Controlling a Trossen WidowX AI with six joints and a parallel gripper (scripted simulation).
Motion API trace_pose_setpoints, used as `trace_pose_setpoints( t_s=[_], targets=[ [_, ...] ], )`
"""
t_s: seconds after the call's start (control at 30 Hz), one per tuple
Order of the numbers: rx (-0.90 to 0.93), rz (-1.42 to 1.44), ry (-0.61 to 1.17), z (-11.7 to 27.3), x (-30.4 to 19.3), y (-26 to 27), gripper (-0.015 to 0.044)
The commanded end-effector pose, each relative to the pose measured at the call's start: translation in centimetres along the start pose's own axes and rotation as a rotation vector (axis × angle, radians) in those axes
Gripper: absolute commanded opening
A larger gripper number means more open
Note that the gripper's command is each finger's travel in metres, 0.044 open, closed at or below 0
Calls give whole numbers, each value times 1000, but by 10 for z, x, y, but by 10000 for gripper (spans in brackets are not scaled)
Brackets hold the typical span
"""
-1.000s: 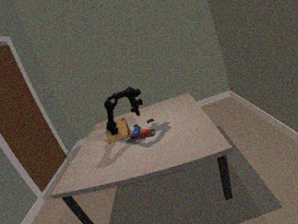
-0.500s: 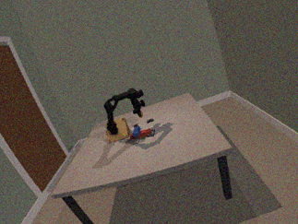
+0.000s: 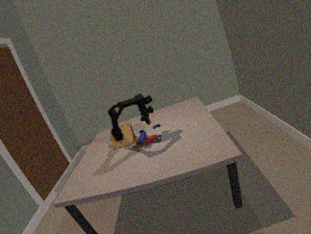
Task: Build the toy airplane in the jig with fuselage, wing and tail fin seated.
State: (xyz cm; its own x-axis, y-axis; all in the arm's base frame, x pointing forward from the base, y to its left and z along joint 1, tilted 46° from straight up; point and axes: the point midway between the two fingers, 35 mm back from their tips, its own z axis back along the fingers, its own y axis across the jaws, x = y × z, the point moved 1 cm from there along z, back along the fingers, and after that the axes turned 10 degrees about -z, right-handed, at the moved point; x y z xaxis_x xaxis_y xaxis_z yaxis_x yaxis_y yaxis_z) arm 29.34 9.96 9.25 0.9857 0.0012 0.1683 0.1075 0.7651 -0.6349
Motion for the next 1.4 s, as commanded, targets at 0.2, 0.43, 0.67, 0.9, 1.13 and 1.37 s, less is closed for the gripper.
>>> trace_pose_setpoints(
  t_s=[0.2,0.43,0.67,0.9,1.13,1.37],
  targets=[
    [-13,-2,-10,-4,14,-27,0],
    [-26,-5,-13,-7,22,-47,0],
    [-41,-9,-14,-11,29,-67,0],
    [-58,-12,-14,-14,34,-88,0],
    [-76,-15,-13,-18,38,-108,0],
    [-78,-15,-12,-18,38,-110,66]
  ],
)
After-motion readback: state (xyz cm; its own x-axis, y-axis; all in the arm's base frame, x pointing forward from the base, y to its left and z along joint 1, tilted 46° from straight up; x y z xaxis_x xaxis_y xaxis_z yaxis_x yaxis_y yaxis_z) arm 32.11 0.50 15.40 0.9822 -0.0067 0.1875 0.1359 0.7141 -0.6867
